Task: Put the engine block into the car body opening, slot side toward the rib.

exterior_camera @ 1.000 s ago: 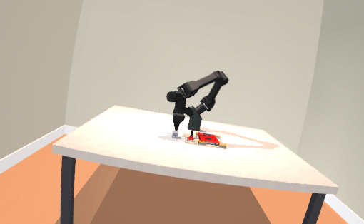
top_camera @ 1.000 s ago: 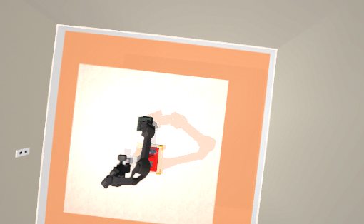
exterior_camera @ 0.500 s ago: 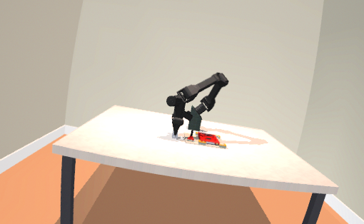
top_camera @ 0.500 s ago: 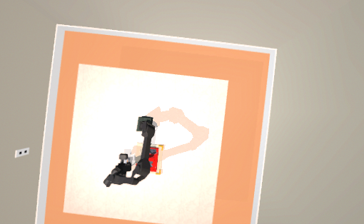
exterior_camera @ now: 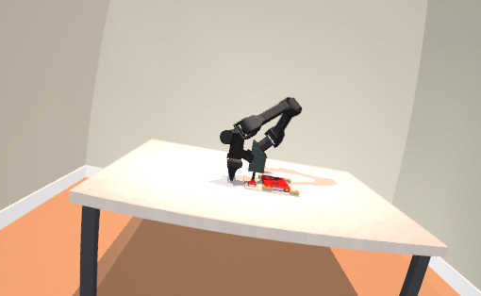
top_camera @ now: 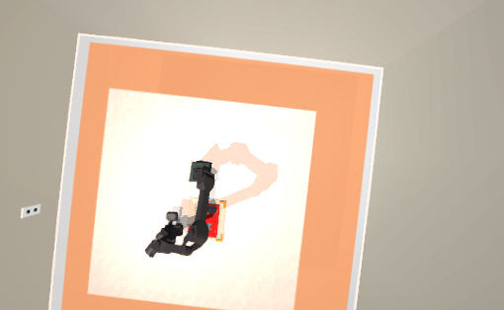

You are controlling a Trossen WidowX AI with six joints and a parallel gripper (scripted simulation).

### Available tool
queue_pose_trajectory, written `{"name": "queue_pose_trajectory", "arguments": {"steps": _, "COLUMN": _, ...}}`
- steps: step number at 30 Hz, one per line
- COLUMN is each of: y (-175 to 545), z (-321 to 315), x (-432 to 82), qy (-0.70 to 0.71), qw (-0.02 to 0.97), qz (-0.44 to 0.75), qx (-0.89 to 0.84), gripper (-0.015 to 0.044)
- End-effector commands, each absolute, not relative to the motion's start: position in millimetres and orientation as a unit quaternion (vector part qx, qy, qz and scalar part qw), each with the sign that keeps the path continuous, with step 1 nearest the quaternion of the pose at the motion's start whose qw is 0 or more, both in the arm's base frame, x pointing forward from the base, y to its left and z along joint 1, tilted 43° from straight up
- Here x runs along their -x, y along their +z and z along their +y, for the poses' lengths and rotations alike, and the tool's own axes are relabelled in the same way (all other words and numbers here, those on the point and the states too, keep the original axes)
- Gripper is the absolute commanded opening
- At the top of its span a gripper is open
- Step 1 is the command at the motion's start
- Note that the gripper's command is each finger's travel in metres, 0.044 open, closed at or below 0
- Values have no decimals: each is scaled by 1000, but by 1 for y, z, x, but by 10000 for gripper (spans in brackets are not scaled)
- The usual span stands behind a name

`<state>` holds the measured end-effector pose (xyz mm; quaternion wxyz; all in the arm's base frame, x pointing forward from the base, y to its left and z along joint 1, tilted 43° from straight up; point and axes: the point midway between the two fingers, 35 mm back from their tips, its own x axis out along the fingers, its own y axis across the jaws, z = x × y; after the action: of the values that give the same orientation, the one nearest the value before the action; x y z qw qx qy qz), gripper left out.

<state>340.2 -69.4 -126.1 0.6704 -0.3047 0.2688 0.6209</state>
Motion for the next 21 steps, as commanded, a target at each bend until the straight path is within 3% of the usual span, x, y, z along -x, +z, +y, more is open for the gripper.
{"name": "queue_pose_trajectory", "arguments": {"steps": 1, "y": -126, "z": -69, "x": -340, "qy": 620, "qw": 672, "qz": 268, "qx": 303, "gripper": 223}}
{"name": "queue_pose_trajectory", "arguments": {"steps": 7, "y": -126, "z": -69, "x": -340, "qy": 620, "qw": 672, "qz": 268, "qx": 303, "gripper": 183}}
{"name": "queue_pose_trajectory", "arguments": {"steps": 14, "y": -117, "z": -79, "x": -342, "qy": 620, "qw": 672, "qz": 269, "qx": 304, "gripper": 0}}
{"name": "queue_pose_trajectory", "arguments": {"steps": 21, "y": -103, "z": -95, "x": -342, "qy": 619, "qw": 671, "qz": 271, "qx": 305, "gripper": 0}}
